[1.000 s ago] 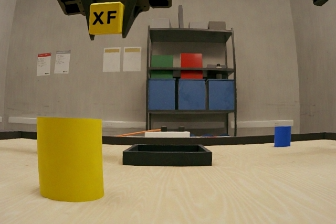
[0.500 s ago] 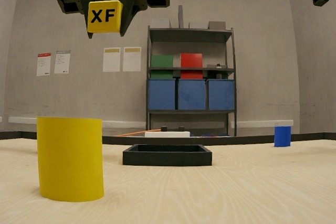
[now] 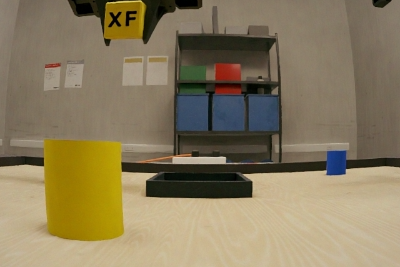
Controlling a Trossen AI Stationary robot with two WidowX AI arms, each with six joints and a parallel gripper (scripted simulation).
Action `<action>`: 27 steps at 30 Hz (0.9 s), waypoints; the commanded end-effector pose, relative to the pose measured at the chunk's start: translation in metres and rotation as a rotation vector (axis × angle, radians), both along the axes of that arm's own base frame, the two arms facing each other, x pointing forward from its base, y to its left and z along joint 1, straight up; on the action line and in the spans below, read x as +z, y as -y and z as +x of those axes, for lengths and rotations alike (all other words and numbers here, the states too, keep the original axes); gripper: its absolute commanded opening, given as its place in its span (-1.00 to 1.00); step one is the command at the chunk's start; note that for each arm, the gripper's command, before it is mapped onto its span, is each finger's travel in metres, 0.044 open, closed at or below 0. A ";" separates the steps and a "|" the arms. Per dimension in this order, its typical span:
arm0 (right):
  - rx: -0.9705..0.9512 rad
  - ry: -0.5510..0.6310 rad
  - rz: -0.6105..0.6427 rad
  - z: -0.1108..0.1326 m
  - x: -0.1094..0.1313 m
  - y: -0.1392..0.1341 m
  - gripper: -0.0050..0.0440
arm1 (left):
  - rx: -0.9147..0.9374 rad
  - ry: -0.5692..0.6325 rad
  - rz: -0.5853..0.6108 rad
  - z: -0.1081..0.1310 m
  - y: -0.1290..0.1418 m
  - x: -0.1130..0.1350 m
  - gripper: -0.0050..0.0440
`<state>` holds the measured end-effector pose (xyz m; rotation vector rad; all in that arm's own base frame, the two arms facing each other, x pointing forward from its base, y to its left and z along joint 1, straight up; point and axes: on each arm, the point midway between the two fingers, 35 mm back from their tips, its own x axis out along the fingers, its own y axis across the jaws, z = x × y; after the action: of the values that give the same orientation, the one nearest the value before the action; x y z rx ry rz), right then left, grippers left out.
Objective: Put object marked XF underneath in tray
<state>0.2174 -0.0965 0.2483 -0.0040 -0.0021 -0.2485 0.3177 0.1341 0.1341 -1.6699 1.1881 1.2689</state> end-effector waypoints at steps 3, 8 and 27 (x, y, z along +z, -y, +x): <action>0.000 0.008 -0.003 0.000 0.003 -0.001 -1.00 | 0.004 0.019 0.008 0.000 0.000 0.007 -0.10; 0.000 0.008 -0.003 0.000 0.003 -0.001 -1.00 | -0.010 0.017 0.015 0.000 -0.001 0.002 -0.10; 0.000 0.008 -0.003 0.000 0.003 -0.001 -1.00 | -0.206 0.124 0.194 0.029 -0.019 -0.044 -0.10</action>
<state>0.2174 -0.0965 0.2483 -0.0040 -0.0021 -0.2485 0.3406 0.1504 0.0965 -1.4766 1.1200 1.1374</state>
